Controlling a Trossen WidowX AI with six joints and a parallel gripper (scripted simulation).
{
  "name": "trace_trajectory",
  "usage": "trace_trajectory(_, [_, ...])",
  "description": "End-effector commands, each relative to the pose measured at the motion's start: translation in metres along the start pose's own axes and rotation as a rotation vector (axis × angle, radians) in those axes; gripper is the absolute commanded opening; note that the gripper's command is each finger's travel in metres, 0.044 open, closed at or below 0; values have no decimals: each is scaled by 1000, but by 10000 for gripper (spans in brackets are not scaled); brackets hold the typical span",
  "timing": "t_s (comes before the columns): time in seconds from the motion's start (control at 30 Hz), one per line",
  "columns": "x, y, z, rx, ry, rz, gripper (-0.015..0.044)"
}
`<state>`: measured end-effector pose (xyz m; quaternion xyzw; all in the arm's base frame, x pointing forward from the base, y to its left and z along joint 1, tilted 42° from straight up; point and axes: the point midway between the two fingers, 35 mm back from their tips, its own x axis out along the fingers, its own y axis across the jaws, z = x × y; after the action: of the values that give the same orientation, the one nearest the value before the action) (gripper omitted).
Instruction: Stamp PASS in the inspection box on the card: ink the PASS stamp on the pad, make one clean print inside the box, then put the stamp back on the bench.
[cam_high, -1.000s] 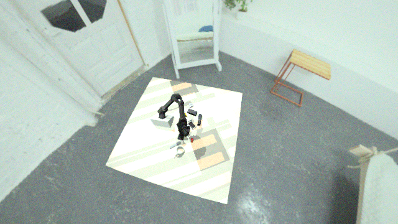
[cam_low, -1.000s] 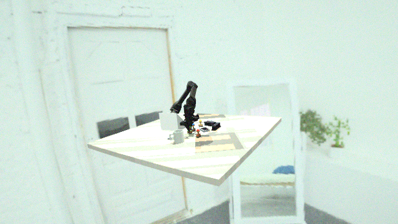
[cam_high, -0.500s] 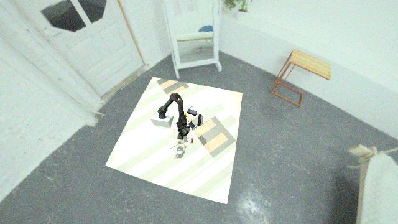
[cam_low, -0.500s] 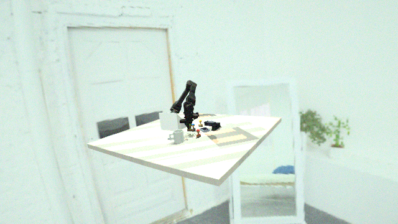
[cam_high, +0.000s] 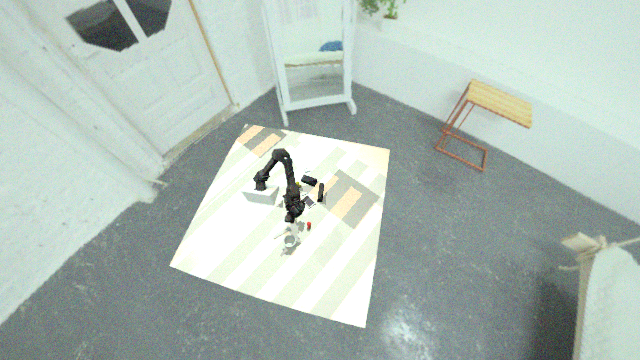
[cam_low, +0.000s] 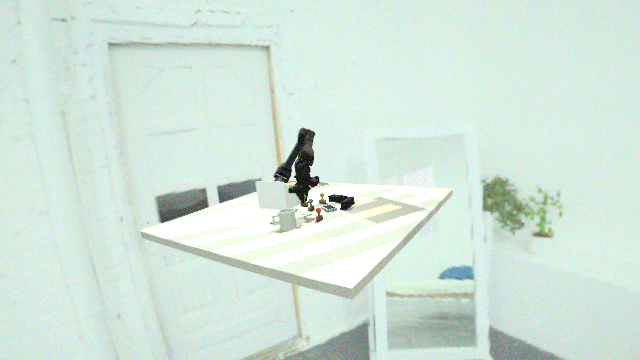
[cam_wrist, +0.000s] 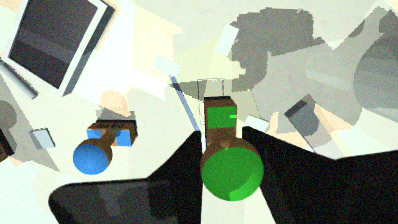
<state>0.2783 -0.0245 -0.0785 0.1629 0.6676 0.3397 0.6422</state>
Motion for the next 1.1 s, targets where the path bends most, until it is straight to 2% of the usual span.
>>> trace_trajectory(0.0, [-8, 0, 0, -7, 3, -5, 0])
trace_trajectory(0.33, [-19, 7, 7, -6, 4, -10, 0])
trace_trajectory(1.07, [-20, 147, 91, -9, -5, -19, 0])
